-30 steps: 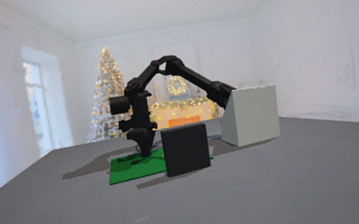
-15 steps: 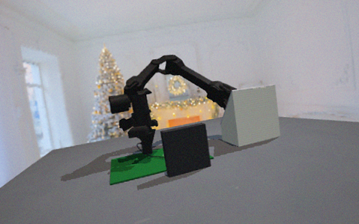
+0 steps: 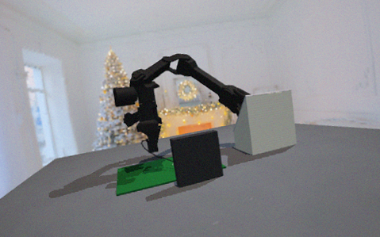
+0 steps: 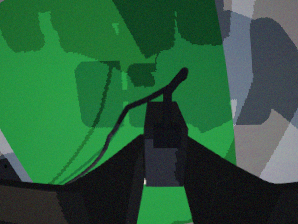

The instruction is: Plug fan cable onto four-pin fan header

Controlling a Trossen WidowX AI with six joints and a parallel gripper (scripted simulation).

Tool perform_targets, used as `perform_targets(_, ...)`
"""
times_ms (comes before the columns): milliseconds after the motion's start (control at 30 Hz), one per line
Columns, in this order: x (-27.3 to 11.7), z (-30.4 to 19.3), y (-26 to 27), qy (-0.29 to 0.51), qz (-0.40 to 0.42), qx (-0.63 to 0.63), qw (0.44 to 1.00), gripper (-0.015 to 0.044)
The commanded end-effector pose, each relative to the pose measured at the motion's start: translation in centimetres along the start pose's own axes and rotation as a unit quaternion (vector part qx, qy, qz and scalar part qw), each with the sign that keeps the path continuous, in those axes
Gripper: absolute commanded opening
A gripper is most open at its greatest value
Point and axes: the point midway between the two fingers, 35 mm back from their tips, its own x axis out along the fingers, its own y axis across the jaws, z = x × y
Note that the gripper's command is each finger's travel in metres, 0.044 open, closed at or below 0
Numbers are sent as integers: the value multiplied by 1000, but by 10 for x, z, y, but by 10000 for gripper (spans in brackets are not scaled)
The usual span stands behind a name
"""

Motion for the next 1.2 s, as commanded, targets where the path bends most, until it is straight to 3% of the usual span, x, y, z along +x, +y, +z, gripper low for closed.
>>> perform_targets(0, -2, -3, 2, 0, 3, -66, 998, 0)
perform_targets(567, -2, -15, 7, -1, 3, -354, 935, 0)
perform_targets(1167, -2, -27, 12, -2, 3, -625, 781, 0)
